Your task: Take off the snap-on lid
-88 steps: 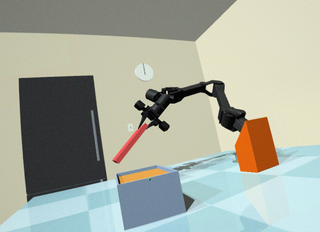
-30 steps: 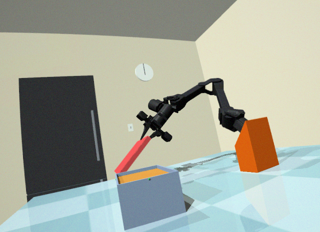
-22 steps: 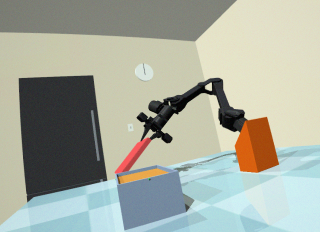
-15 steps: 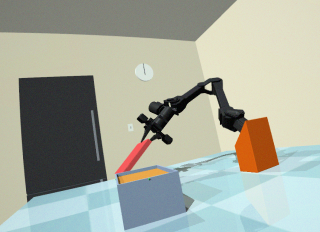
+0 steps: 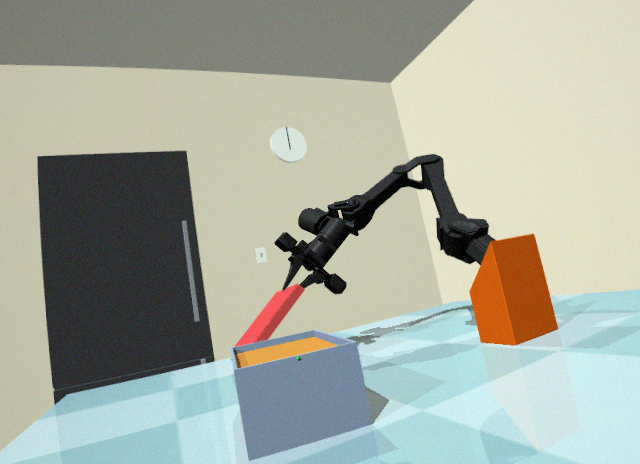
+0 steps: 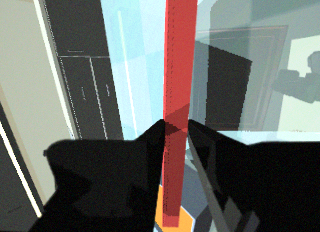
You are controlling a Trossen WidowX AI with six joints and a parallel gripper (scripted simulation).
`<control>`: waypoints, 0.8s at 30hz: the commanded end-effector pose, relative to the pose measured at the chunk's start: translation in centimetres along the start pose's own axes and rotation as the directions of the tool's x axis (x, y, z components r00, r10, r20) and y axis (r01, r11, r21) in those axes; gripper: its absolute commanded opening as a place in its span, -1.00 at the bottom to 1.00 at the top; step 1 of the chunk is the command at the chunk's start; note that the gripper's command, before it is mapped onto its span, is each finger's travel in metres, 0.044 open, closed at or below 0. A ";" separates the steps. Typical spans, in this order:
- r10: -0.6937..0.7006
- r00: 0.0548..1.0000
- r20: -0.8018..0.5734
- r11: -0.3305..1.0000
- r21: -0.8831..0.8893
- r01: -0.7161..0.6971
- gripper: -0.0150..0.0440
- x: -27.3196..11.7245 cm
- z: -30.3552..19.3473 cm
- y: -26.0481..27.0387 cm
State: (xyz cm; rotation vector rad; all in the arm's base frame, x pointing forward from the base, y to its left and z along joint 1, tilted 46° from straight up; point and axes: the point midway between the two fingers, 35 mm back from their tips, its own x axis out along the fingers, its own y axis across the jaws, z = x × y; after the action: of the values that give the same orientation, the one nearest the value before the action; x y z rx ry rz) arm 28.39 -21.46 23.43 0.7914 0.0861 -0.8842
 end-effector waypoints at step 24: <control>0.012 1.000 -0.002 1.000 -0.003 -0.013 -0.49 1.4 0.0 -1.4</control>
State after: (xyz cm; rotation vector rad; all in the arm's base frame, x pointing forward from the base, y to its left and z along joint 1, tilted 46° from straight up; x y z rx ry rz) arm 28.15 -22.83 22.14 0.7907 0.0855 -0.8843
